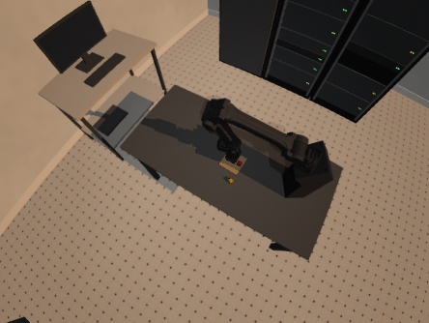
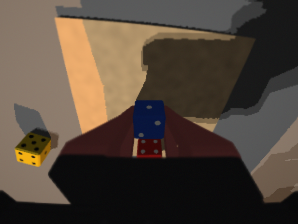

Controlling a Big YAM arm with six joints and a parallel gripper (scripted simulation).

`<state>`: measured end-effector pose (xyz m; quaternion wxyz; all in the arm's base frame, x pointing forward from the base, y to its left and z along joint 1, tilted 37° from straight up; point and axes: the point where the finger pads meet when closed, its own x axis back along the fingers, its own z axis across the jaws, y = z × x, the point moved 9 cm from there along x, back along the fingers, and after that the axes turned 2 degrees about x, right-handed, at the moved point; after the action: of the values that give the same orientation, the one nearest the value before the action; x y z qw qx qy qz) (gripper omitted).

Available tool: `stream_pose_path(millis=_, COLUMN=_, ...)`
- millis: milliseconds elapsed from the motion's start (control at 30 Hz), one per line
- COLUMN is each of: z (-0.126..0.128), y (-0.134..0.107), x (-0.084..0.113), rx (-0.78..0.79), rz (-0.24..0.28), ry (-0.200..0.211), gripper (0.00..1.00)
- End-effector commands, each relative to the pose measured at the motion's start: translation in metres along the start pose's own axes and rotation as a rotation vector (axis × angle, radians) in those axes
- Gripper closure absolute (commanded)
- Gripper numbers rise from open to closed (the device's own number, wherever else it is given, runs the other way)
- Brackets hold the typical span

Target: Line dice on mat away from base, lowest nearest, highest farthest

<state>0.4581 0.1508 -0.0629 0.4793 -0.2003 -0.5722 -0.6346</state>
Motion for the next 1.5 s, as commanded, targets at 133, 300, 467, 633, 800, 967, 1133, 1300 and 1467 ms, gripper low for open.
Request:
stream_pose_path(millis=133, z=0.0060, y=0.0003, x=-0.0031, rx=0.017, rz=-0.006, ry=0.005, gripper=0.80)
stream_pose_path(millis=300, z=0.0060, y=0.0003, x=-0.0031, rx=0.017, rz=-0.006, ry=0.005, gripper=0.80)
stream_pose_path(millis=467, z=0.0060, y=0.0003, x=-0.0031, rx=0.017, rz=-0.006, ry=0.005, gripper=0.80)
stream_pose_path(millis=633, z=0.0060, y=0.0003, x=-0.0031, rx=0.017, rz=-0.006, ry=0.005, gripper=0.80)
stream_pose_path(millis=800, z=0.0060, y=0.0003, x=-0.0031, rx=0.017, rz=-0.006, ry=0.005, gripper=0.80)
stream_pose_path(millis=967, z=0.0060, y=0.0003, x=-0.0031, rx=0.017, rz=-0.006, ry=0.005, gripper=0.76)
stream_pose_path(millis=1133, z=0.0060, y=0.0003, x=-0.0031, rx=0.017, rz=-0.006, ry=0.005, gripper=0.72)
stream_pose_path(millis=1300, z=0.0060, y=0.0003, x=-0.0031, rx=0.017, rz=-0.006, ry=0.005, gripper=0.64)
stream_pose_path(millis=1467, z=0.0060, y=0.0003, x=-0.0031, rx=0.017, rz=-0.006, ry=0.005, gripper=0.61)
